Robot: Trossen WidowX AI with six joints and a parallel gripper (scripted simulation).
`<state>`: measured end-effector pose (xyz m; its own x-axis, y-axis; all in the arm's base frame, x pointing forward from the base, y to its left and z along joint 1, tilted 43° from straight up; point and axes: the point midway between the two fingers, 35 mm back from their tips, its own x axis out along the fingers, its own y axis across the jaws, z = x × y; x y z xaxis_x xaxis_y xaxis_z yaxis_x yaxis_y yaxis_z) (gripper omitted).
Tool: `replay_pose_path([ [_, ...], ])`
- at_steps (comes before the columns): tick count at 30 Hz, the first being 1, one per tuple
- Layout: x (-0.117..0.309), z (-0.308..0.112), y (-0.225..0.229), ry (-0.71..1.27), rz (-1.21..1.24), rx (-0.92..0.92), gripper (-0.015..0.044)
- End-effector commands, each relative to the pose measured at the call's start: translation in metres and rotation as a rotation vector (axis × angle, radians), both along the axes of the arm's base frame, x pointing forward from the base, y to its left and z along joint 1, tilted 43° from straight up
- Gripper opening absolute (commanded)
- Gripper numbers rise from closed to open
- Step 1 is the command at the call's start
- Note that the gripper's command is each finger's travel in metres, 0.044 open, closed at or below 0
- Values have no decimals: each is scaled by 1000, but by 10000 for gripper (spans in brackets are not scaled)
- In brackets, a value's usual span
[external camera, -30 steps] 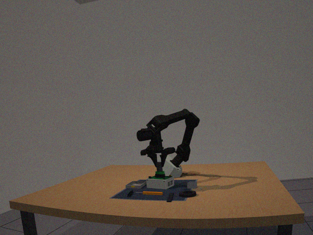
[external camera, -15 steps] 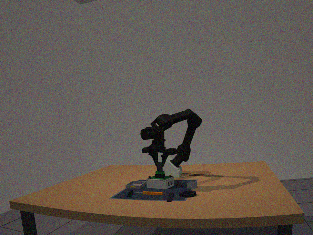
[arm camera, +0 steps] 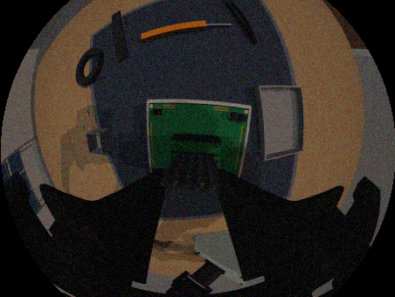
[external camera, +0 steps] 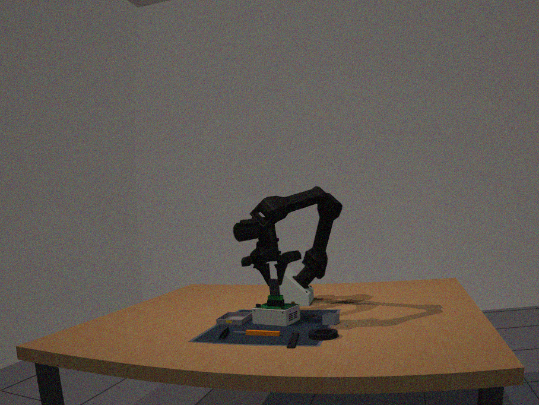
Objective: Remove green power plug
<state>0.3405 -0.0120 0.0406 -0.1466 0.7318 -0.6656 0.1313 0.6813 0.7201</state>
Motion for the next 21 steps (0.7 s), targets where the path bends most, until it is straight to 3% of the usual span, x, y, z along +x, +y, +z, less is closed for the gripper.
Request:
replay_pose_path([
  [1,2,8,-22,-16,-47,35,0],
  [13,6,26,-7,-15,4,-227,0],
  [21,4,20,-16,-15,-19,-110,0],
])
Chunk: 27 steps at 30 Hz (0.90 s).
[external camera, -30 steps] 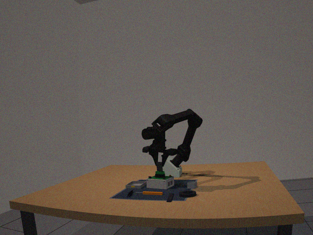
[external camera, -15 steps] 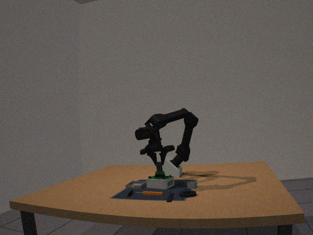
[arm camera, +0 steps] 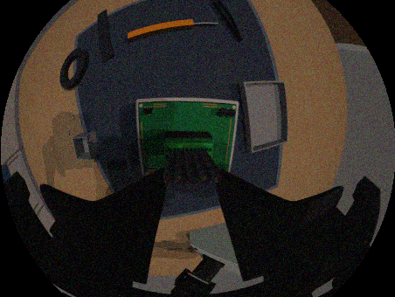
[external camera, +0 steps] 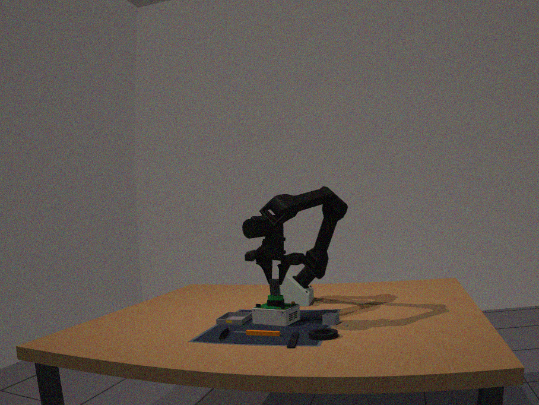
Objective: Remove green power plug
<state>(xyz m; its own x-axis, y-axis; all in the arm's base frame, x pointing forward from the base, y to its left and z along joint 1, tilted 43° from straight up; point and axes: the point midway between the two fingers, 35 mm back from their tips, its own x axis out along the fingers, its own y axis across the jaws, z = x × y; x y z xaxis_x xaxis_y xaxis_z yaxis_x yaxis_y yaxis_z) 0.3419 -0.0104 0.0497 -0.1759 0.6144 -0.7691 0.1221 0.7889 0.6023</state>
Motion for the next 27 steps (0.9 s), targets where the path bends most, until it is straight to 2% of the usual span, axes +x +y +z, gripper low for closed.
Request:
replay_pose_path([
  [1,2,10,-19,-34,-50,78,0],
  [8,1,4,-28,-34,-73,192,0],
  [14,3,12,-20,-34,-46,59,0],
  [27,3,15,-22,-34,-46,59,0],
])
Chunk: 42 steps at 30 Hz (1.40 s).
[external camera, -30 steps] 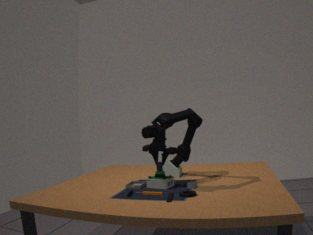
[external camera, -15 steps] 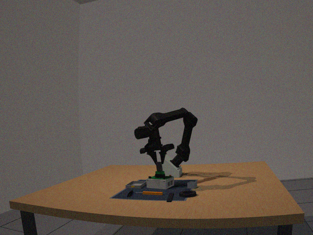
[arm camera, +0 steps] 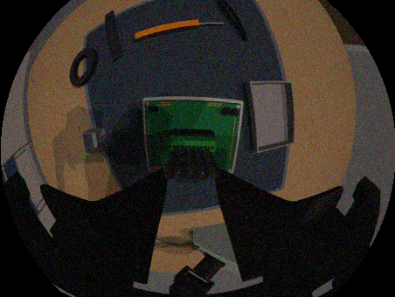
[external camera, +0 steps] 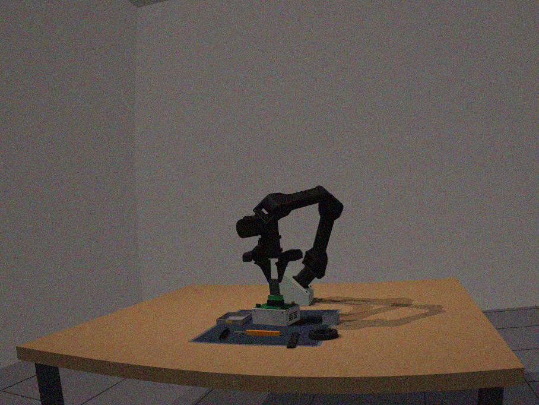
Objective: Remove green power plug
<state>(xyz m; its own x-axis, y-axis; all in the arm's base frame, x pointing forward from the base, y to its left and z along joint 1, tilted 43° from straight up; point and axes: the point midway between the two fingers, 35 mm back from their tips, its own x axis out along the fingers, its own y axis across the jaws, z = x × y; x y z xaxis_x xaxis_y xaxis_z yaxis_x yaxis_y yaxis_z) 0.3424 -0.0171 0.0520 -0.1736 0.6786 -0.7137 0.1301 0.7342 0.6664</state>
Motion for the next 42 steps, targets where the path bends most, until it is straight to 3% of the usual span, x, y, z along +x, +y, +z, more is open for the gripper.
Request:
replay_pose_path([
  [1,3,11,-13,-35,-40,-26,0],
  [10,0,-8,3,-36,-40,-25,0],
  [20,0,-8,3,-36,-40,-25,249],
  [42,-3,-23,18,-36,-40,-24,249],
])
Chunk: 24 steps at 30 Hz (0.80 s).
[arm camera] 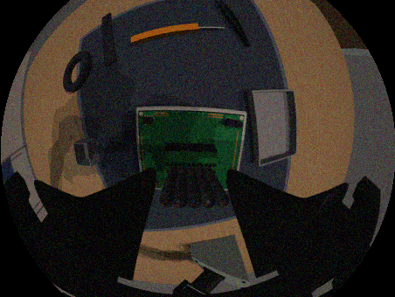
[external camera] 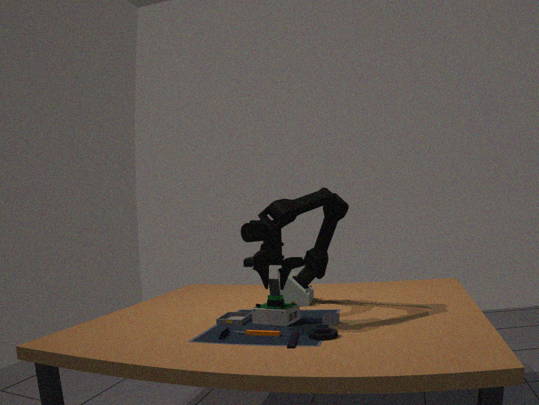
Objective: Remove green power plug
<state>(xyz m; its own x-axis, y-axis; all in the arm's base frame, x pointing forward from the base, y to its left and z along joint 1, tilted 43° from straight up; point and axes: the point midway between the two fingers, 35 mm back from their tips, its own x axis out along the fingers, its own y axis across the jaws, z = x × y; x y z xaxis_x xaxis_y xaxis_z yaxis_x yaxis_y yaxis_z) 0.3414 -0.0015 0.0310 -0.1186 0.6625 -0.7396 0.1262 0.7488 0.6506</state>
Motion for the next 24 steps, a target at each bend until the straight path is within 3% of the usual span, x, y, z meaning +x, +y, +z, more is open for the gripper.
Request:
replay_pose_path([
  [1,-2,-2,2,8,-6,5,249],
  [3,-2,-2,2,8,-6,5,249],
  [13,-2,-2,2,8,-6,5,0],
  [24,-2,-1,1,8,-6,5,0],
])
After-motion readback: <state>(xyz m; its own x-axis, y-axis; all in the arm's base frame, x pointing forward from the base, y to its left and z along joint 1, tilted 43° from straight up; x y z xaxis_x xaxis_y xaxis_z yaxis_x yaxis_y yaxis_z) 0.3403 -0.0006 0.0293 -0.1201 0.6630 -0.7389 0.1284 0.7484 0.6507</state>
